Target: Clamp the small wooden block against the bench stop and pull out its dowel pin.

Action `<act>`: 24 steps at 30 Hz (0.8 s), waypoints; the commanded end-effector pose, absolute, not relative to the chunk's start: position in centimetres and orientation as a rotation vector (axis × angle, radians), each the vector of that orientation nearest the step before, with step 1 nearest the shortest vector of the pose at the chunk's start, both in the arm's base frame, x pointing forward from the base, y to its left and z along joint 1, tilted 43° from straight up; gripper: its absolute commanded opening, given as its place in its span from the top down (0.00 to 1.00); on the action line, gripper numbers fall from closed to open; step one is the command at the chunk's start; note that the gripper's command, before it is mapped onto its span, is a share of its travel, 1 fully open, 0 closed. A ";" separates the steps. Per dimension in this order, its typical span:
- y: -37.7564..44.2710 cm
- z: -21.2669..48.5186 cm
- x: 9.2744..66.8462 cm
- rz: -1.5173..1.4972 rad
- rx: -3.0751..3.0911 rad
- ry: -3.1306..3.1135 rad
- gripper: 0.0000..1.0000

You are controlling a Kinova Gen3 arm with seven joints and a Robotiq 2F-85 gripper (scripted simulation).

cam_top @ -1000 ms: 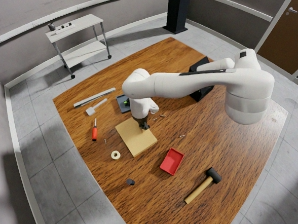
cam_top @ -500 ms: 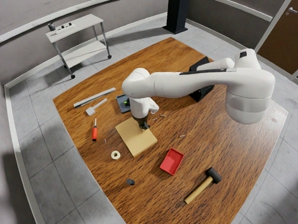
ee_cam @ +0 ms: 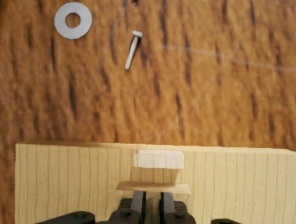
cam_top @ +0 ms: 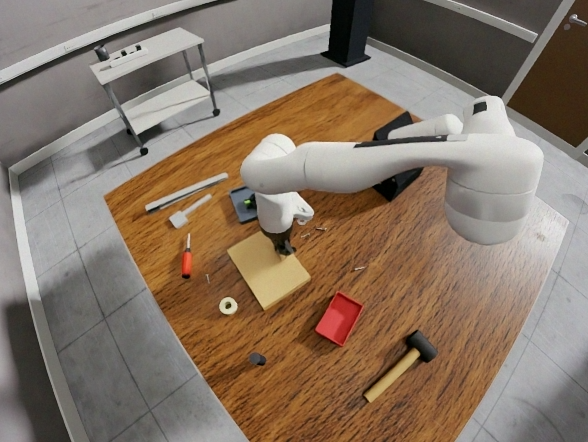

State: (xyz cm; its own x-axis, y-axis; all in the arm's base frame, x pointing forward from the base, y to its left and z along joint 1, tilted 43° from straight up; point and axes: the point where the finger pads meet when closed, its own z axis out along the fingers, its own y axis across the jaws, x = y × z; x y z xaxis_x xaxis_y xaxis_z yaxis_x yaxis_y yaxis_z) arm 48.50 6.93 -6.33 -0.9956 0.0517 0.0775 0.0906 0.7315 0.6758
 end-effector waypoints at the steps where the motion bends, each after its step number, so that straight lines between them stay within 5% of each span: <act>1: 6.8 -6.3 48.6 -1.126 -0.119 -2.875 0.90; 24: 7.0 -6.1 48.3 -1.126 -0.118 -2.876 0.90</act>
State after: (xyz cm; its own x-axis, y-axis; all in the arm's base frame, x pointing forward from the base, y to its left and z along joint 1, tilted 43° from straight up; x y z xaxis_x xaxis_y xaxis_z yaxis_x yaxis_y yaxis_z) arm 48.31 7.06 -6.20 -0.9957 0.0510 0.0768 0.0896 0.7315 0.6759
